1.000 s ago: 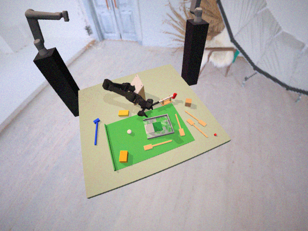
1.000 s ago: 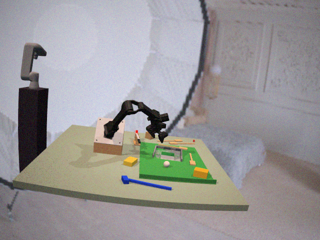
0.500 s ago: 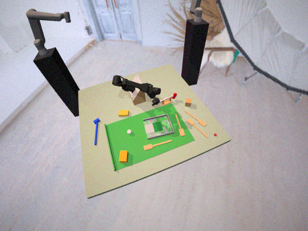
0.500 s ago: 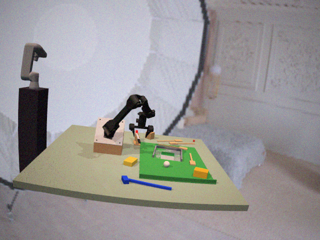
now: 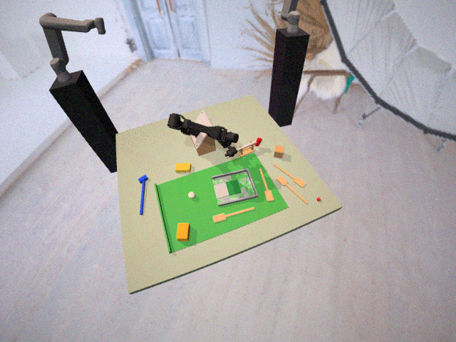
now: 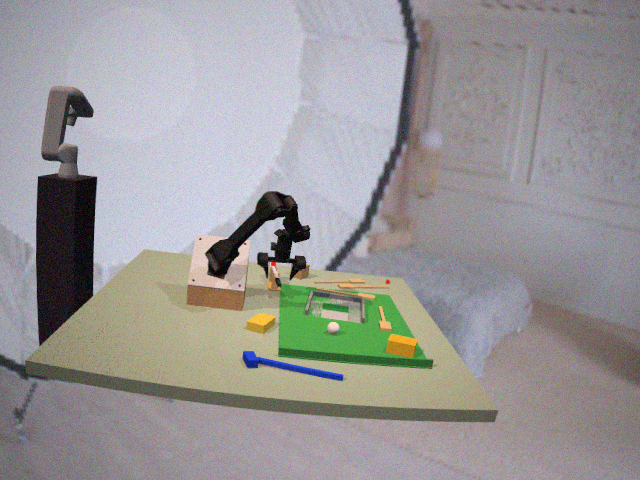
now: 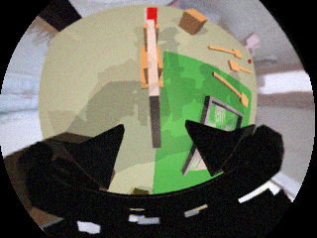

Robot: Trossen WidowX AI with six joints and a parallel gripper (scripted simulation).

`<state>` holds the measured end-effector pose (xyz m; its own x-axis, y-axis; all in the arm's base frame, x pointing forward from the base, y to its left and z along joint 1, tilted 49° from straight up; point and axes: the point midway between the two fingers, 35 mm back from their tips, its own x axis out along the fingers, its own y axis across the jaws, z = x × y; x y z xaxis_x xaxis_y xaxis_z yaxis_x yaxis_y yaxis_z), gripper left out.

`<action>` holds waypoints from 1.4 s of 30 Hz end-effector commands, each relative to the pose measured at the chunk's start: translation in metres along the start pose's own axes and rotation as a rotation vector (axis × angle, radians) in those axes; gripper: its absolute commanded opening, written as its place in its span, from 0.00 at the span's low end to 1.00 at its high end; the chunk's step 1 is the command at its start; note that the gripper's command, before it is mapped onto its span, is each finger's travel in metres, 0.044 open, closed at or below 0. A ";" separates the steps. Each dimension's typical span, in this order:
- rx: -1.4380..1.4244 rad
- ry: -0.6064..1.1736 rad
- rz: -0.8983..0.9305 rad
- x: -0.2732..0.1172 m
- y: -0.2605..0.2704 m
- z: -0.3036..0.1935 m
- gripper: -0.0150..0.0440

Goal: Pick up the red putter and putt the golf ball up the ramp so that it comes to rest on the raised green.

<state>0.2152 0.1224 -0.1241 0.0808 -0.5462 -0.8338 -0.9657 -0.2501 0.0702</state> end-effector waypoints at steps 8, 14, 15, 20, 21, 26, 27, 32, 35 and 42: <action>-0.003 0.005 -0.004 0.023 -0.001 -0.007 1.00; -0.003 0.005 -0.004 0.029 -0.001 -0.009 1.00; -0.003 0.005 -0.004 0.031 -0.001 -0.009 1.00; -0.003 0.005 -0.004 0.038 -0.001 -0.011 1.00; -0.003 0.005 -0.004 0.040 -0.001 -0.012 1.00; -0.003 0.006 -0.004 0.045 -0.001 -0.013 1.00; -0.003 0.006 -0.004 0.045 -0.001 -0.013 1.00; 0.001 0.001 -0.001 0.043 -0.001 -0.012 0.78; 0.001 0.001 -0.001 0.043 -0.001 -0.012 0.64; 0.001 0.001 -0.001 0.043 -0.001 -0.012 0.33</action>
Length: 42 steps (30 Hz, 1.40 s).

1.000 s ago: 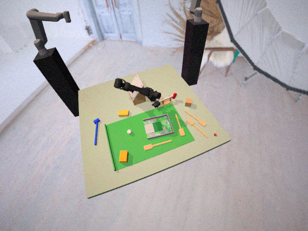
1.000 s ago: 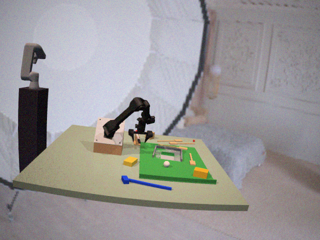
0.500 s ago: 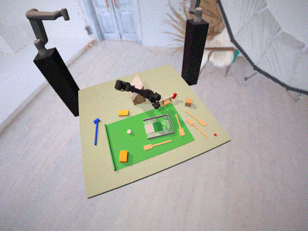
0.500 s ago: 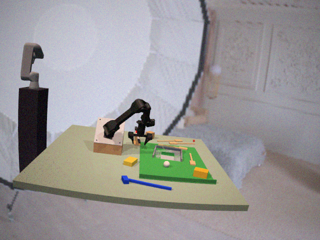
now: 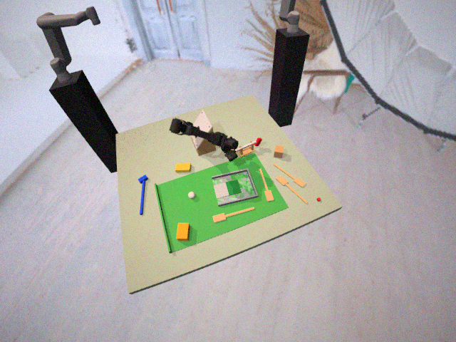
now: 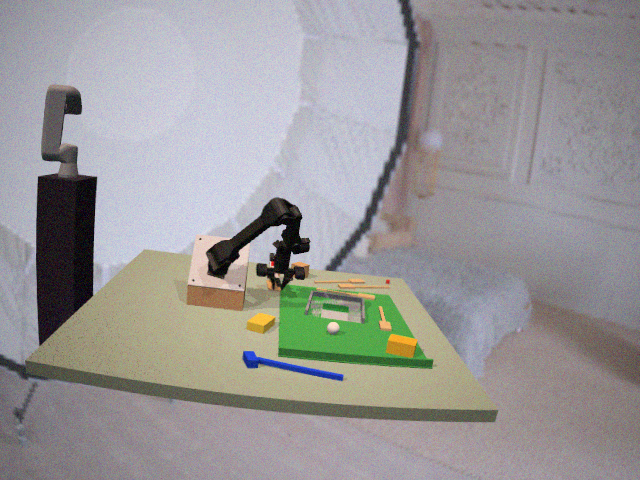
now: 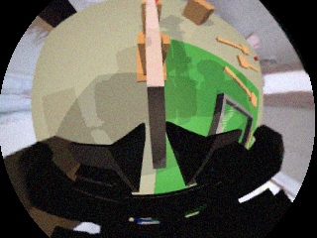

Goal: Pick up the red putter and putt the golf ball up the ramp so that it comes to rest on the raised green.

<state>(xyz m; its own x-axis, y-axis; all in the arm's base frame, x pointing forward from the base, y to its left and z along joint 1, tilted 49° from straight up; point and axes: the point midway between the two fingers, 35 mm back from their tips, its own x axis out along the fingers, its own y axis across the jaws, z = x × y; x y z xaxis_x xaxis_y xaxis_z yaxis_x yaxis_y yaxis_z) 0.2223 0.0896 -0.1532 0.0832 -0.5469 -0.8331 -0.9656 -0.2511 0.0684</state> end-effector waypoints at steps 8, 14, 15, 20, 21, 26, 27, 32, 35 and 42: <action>0.001 0.000 0.001 -0.001 0.000 0.000 0.25; 0.000 -0.005 0.000 -0.030 -0.004 0.010 0.25; 0.000 -0.005 0.000 -0.037 -0.005 0.013 0.25; 0.000 -0.006 0.000 -0.077 -0.003 0.023 0.25; 0.000 -0.006 0.000 -0.085 -0.002 0.025 0.25; 0.000 -0.005 0.001 -0.097 0.000 0.027 0.25; 0.000 -0.005 0.001 -0.097 0.000 0.027 0.25; 0.099 0.005 -0.018 -0.100 -0.009 0.007 0.25; 0.190 0.010 -0.026 -0.108 -0.014 -0.010 0.25; 0.403 0.023 -0.046 -0.126 -0.021 -0.050 0.25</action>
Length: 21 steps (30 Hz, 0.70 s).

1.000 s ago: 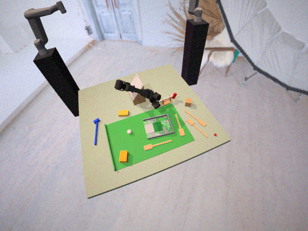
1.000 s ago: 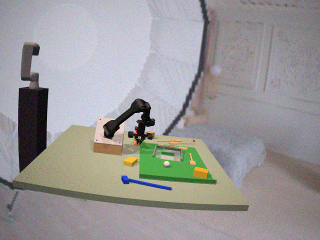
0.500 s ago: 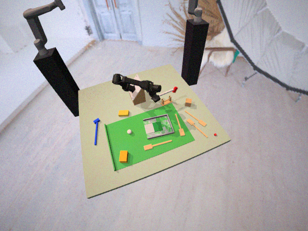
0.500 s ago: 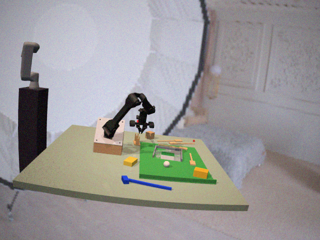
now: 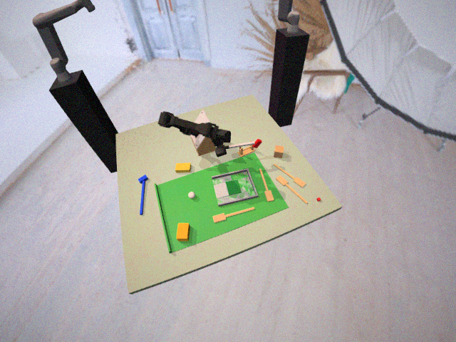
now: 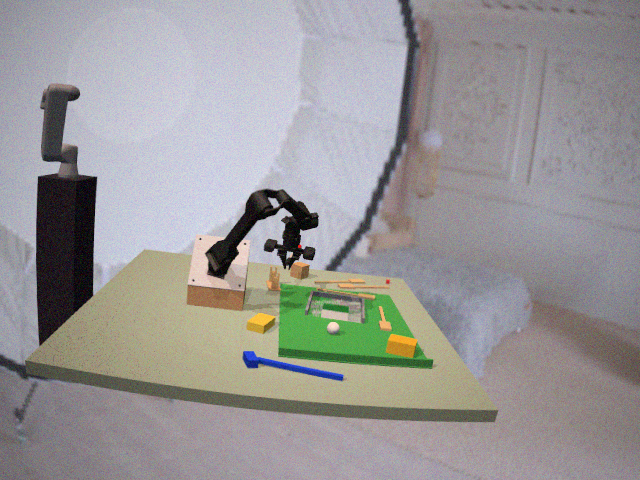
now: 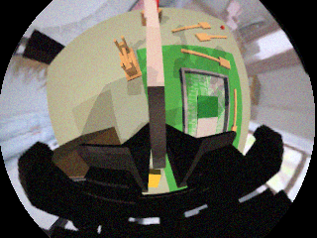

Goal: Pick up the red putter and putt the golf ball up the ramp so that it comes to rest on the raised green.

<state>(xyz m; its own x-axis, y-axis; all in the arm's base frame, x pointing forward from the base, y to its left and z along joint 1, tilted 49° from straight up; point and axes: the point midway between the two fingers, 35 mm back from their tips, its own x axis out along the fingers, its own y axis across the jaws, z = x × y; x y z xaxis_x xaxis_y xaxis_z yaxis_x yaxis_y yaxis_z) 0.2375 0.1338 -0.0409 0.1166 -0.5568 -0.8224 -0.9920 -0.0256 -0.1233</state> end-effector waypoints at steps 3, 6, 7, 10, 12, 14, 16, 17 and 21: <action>0.197 0.011 -0.023 -0.016 -0.016 -0.035 0.25; 0.286 0.017 -0.031 -0.022 -0.022 -0.052 0.25; 0.314 0.019 -0.034 -0.024 -0.023 -0.058 0.25; 0.398 0.024 -0.043 -0.030 -0.027 -0.074 0.25; 0.454 0.027 -0.048 -0.033 -0.029 -0.086 0.25; 0.510 0.031 -0.054 -0.037 -0.030 -0.097 0.25; 0.569 0.036 -0.061 -0.040 -0.032 -0.109 0.25; 0.601 0.039 -0.065 -0.042 -0.032 -0.115 0.25; 0.726 0.052 -0.081 -0.048 -0.033 -0.141 0.25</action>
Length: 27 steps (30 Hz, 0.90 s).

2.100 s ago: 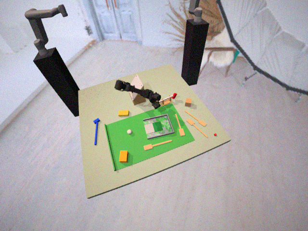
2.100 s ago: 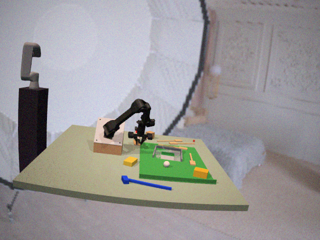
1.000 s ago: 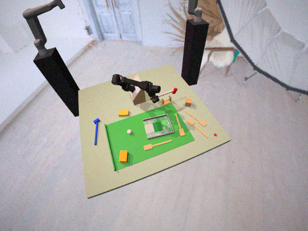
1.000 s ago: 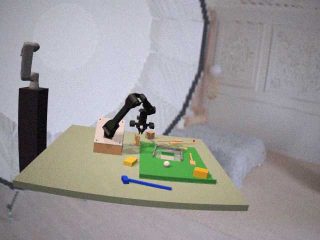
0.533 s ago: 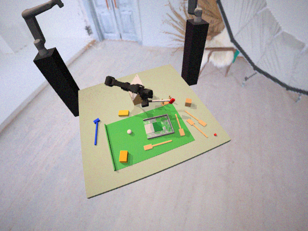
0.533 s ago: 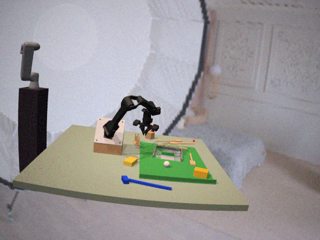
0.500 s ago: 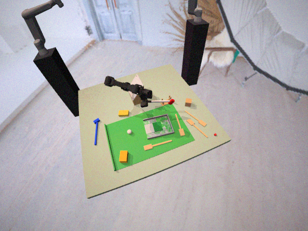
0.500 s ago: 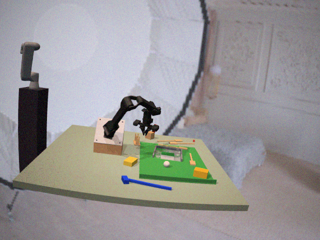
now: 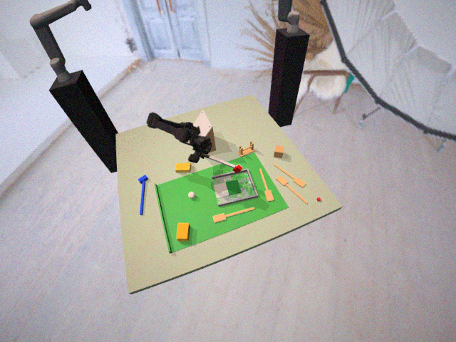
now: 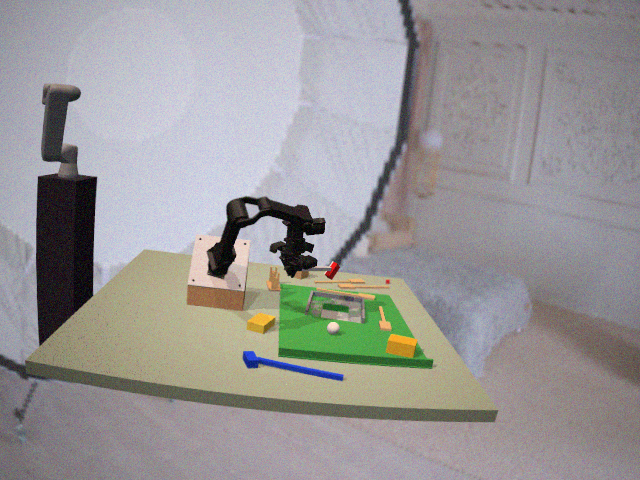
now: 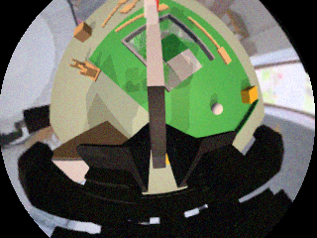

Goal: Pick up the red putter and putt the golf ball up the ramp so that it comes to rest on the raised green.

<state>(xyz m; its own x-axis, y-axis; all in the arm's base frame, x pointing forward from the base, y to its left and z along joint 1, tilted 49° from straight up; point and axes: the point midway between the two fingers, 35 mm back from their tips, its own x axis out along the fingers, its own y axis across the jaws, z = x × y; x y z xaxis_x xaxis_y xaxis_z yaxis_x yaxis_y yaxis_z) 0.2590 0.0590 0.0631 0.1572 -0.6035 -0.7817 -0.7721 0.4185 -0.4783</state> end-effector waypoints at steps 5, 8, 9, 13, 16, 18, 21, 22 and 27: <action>0.267 0.021 -0.043 -0.011 -0.031 -0.044 0.25; 0.361 0.030 -0.058 -0.014 -0.039 -0.061 0.25; 0.392 0.034 -0.064 -0.015 -0.042 -0.067 0.25; 0.518 0.046 -0.086 -0.019 -0.051 -0.091 0.25; 0.611 0.056 -0.105 -0.022 -0.057 -0.109 0.25; 0.674 0.063 -0.117 -0.024 -0.060 -0.121 0.25; 0.767 0.072 -0.138 -0.027 -0.064 -0.139 0.25; 0.798 0.076 -0.145 -0.028 -0.065 -0.145 0.25; 0.906 0.087 -0.171 -0.031 -0.067 -0.167 0.25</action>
<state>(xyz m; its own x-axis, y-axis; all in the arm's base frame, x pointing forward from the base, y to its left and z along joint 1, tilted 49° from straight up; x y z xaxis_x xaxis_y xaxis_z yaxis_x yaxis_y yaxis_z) 0.2108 -0.0550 0.1775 0.1497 -0.7254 -0.6718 -0.0354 0.6751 -0.7369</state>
